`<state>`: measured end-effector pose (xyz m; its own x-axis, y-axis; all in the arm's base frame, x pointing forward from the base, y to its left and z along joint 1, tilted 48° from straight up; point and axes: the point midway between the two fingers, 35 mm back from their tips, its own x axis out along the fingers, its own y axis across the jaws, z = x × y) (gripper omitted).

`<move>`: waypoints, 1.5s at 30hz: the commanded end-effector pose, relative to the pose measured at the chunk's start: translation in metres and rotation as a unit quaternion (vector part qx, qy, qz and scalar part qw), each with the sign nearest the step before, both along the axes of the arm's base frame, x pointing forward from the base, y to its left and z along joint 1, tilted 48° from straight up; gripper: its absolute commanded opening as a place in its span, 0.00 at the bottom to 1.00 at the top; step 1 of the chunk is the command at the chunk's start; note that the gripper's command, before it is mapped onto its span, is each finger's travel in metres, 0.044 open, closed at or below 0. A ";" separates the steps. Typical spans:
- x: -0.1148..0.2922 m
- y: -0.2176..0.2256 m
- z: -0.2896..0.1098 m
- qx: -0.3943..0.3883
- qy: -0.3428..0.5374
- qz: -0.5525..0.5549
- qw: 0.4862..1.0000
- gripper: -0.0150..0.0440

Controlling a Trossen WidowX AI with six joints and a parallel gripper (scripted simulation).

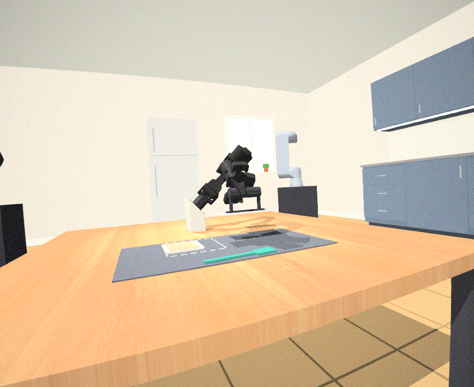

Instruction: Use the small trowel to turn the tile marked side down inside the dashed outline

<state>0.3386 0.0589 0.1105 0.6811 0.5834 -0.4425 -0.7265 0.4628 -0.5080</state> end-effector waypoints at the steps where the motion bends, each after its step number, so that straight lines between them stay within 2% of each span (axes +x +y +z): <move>1: 0.013 -0.012 -0.005 -0.006 0.002 -0.004 1.000 0.25; 22: 0.060 -0.071 -0.063 -0.027 0.026 -0.001 0.999 0.25; 45: 0.084 -0.144 -0.150 -0.030 0.028 0.007 0.999 0.25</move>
